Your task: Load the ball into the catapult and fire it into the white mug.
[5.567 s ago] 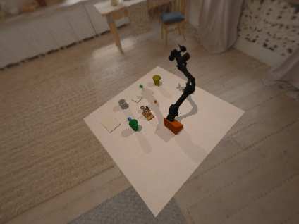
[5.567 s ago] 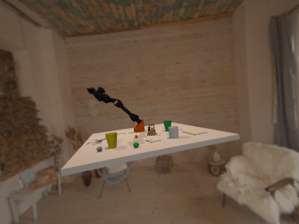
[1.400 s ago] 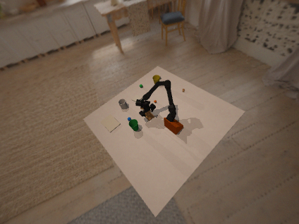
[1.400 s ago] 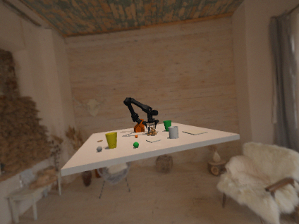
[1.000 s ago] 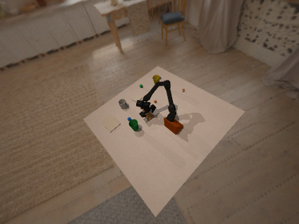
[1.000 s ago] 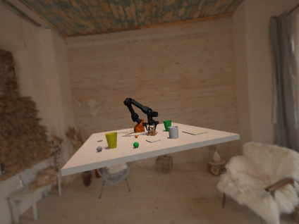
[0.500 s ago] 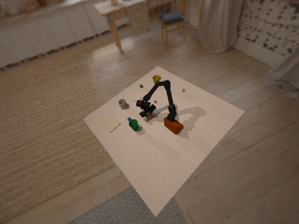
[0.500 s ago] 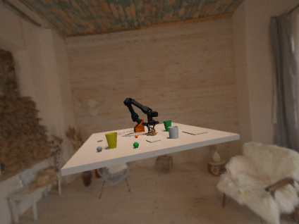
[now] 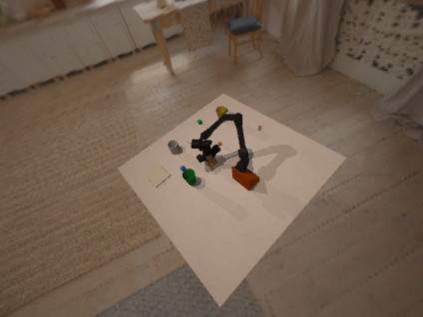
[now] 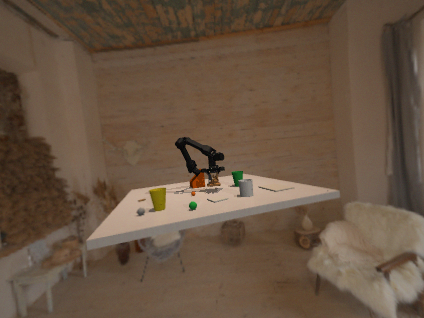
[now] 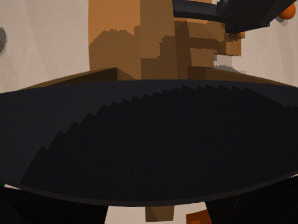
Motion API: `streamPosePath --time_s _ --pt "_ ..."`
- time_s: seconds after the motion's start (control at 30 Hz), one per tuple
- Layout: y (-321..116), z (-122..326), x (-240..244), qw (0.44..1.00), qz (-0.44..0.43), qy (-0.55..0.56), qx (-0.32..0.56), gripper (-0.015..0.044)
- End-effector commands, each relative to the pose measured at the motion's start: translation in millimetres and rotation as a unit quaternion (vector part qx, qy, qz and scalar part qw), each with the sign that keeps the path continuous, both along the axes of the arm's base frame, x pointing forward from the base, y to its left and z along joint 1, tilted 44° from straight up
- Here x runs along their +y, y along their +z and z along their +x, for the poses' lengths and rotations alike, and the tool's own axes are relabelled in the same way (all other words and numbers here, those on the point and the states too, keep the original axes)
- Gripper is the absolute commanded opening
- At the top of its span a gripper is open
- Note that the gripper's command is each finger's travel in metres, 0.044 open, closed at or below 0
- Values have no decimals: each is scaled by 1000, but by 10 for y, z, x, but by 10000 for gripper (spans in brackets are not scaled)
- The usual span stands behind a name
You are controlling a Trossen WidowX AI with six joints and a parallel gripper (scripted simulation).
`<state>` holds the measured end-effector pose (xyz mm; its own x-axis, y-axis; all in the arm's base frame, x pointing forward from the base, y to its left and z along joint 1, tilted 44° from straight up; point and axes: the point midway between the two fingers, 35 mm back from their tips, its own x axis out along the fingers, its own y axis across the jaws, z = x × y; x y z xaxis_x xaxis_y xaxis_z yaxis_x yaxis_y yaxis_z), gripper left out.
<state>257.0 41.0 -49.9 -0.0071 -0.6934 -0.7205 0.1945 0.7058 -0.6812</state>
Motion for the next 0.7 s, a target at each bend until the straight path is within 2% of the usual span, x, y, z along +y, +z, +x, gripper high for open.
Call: streamPosePath --time_s 0.0,0.33,0.67 --pt "42 88 47 998 5 -39 -47 0" --pt "32 234 46 973 4 -160 -164 0" --pt "-34 431 101 922 4 -275 -274 0"
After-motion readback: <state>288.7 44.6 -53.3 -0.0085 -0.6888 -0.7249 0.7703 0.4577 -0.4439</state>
